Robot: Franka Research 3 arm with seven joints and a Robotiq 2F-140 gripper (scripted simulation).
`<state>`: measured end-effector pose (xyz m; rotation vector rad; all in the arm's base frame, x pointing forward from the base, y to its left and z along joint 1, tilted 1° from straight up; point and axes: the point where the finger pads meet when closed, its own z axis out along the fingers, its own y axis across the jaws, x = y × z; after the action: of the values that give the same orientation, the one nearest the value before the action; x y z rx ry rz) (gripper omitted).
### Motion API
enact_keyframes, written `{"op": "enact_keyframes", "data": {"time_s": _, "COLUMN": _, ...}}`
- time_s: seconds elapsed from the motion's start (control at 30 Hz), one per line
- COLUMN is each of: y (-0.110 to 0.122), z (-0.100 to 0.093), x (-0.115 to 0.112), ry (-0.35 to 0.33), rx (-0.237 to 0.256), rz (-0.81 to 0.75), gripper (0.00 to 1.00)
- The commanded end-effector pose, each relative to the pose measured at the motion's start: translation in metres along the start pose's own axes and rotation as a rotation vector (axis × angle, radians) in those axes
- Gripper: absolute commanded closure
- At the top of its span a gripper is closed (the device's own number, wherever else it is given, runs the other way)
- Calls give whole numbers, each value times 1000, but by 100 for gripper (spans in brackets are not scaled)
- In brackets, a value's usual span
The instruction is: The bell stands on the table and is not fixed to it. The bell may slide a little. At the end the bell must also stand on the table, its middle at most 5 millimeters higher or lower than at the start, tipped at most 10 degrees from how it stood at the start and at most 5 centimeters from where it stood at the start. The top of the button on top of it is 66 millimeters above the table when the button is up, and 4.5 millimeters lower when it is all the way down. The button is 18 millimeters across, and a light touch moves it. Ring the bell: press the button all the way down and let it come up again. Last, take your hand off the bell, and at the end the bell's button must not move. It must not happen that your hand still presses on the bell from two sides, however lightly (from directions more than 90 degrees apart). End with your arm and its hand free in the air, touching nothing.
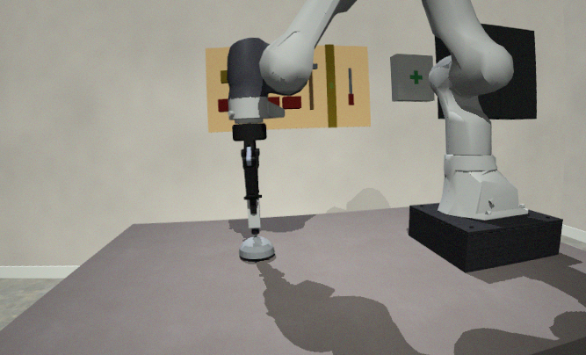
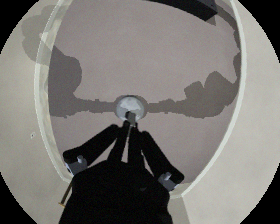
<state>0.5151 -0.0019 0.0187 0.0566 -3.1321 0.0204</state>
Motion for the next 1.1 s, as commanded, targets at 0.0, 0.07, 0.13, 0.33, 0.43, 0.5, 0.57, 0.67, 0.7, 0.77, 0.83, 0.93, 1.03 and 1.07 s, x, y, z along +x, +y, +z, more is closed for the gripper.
{"op": "enact_keyframes", "data": {"time_s": 0.0, "y": 2, "z": 1, "x": 0, "ry": -1, "rx": -2, "rz": 5, "gripper": 100}}
{"op": "enact_keyframes", "data": {"time_s": 0.07, "y": 2, "z": 1, "x": 0, "ry": -1, "rx": -2, "rz": 5, "gripper": 100}}
{"op": "enact_keyframes", "data": {"time_s": 0.13, "y": 2, "z": 1, "x": 0, "ry": -1, "rx": -2, "rz": 5, "gripper": 100}}
{"op": "enact_keyframes", "data": {"time_s": 0.33, "y": 2, "z": 1, "x": 0, "ry": -1, "rx": -2, "rz": 5, "gripper": 100}}
{"op": "enact_keyframes", "data": {"time_s": 0.43, "y": 2, "z": 1, "x": 0, "ry": -1, "rx": -2, "rz": 5, "gripper": 100}}
{"op": "enact_keyframes", "data": {"time_s": 0.5, "y": 2, "z": 1, "x": 0, "ry": -1, "rx": -2, "rz": 5, "gripper": 100}}
{"op": "enact_keyframes", "data": {"time_s": 0.57, "y": 2, "z": 1, "x": 0, "ry": -1, "rx": -2, "rz": 5, "gripper": 100}}
{"op": "enact_keyframes", "data": {"time_s": 0.67, "y": 2, "z": 1, "x": 0, "ry": -1, "rx": -2, "rz": 5, "gripper": 100}}
{"op": "enact_keyframes", "data": {"time_s": 0.7, "y": 2, "z": 1, "x": 0, "ry": -1, "rx": -2, "rz": 5, "gripper": 100}}
{"op": "enact_keyframes", "data": {"time_s": 0.77, "y": 2, "z": 1, "x": 0, "ry": -1, "rx": -2, "rz": 5, "gripper": 100}}
{"op": "enact_keyframes", "data": {"time_s": 0.83, "y": 2, "z": 1, "x": 0, "ry": -1, "rx": -2, "rz": 5, "gripper": 100}}
{"op": "enact_keyframes", "data": {"time_s": 0.93, "y": 2, "z": 1, "x": 0, "ry": -1, "rx": -2, "rz": 5, "gripper": 100}}
{"op": "enact_keyframes", "data": {"time_s": 1.03, "y": 2, "z": 3, "x": 0, "ry": -1, "rx": -2, "rz": 5, "gripper": 100}}
{"op": "enact_keyframes", "data": {"time_s": 1.07, "y": 2, "z": 4, "x": 0, "ry": -1, "rx": -2, "rz": 5, "gripper": 100}}
